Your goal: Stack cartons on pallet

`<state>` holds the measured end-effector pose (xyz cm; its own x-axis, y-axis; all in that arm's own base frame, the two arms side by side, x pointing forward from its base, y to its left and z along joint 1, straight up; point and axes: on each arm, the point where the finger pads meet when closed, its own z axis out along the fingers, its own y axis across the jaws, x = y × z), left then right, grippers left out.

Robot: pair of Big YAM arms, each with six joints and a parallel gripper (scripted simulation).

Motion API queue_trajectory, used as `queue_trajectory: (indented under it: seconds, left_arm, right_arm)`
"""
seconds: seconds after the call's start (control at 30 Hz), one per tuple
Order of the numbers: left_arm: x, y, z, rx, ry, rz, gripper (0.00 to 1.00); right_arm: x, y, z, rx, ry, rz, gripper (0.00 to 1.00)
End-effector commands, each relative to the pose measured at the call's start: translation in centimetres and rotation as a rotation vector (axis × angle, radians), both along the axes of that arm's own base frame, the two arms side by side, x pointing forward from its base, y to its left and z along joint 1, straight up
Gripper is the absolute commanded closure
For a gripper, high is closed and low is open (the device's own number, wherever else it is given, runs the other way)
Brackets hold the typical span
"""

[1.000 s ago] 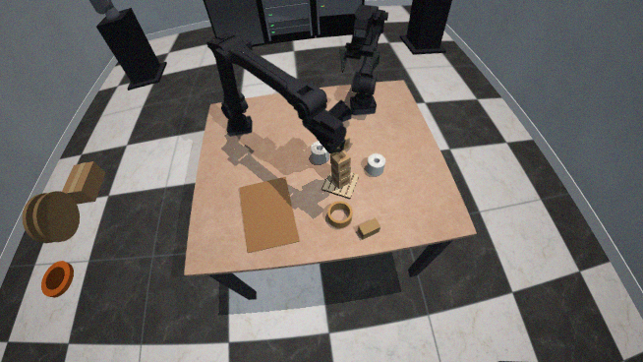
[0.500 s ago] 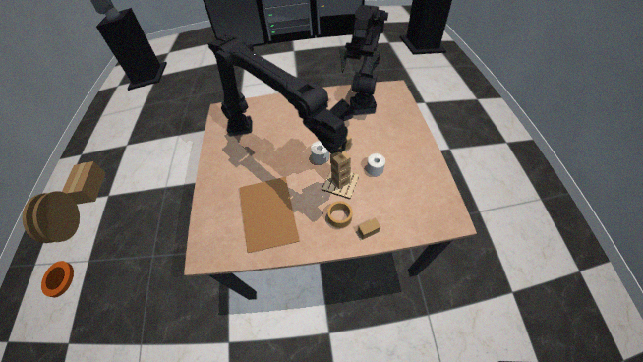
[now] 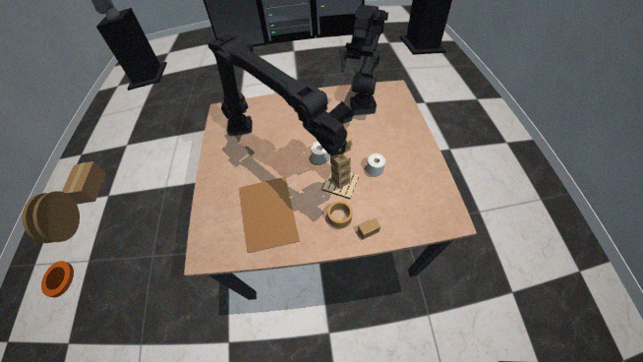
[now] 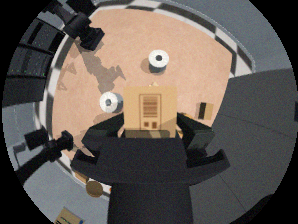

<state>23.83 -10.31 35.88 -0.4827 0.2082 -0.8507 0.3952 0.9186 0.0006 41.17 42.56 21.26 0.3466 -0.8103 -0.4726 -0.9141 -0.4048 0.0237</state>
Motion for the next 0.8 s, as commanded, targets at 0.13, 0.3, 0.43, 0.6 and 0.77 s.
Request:
queue_trajectory:
  seconds: [0.13,0.3,0.43,0.6,0.77]
  left_arm:
    - [0.1,0.1,1.2,-0.007,-0.014,0.001,0.0]
    - [0.1,0.1,1.2,-0.007,-0.014,0.001,0.0]
    - [0.1,0.1,1.2,-0.007,-0.014,0.001,0.0]
    - [0.1,0.1,1.2,-0.007,-0.014,0.001,0.0]
    - [0.1,0.1,1.2,-0.007,-0.014,0.001,0.0]
  right_arm:
    - [-0.7,0.4,0.4,0.031,-0.036,0.015,0.5]
    - [-0.4,0.7,0.7,0.045,-0.054,0.015,0.5]
    - [-1.0,0.3,-0.8,0.031,-0.036,0.016,0.5]
    - [-1.1,0.2,-1.7,0.031,-0.036,0.015,0.5]
    - [-0.3,0.7,-2.2,0.033,-0.04,0.012,0.5]
